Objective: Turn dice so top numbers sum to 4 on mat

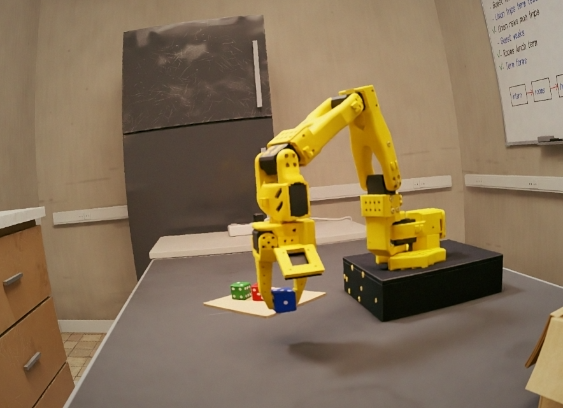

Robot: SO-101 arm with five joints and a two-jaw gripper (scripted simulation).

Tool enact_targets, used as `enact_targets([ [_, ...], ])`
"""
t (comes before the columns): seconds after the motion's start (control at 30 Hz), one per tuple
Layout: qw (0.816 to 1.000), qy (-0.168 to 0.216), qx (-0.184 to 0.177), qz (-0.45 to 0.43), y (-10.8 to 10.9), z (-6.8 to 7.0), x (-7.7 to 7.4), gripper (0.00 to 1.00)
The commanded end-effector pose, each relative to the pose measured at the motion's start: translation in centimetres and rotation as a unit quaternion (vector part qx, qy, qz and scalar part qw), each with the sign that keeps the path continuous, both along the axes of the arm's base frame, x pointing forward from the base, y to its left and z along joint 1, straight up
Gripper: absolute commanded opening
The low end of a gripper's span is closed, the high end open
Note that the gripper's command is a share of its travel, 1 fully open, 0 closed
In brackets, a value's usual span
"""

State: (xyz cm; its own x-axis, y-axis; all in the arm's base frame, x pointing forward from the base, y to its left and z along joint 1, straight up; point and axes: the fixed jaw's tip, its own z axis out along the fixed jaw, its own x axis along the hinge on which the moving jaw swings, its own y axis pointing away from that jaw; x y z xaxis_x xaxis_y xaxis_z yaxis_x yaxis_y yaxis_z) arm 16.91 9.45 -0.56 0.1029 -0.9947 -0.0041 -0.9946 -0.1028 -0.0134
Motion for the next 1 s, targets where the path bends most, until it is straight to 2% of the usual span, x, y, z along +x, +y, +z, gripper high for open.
enact_targets([
  [0.0, 0.999, -0.021, 0.014, -0.036, 0.4, 0.2, 0.2, 0.00],
  [0.33, 0.989, -0.049, 0.041, -0.133, 1.2, 0.0, 0.8, 0.00],
  [0.73, 0.986, -0.055, 0.048, -0.150, 1.4, 0.0, 0.9, 0.00],
  [0.97, 0.969, -0.096, 0.092, -0.207, 1.9, -0.5, 1.4, 0.00],
])
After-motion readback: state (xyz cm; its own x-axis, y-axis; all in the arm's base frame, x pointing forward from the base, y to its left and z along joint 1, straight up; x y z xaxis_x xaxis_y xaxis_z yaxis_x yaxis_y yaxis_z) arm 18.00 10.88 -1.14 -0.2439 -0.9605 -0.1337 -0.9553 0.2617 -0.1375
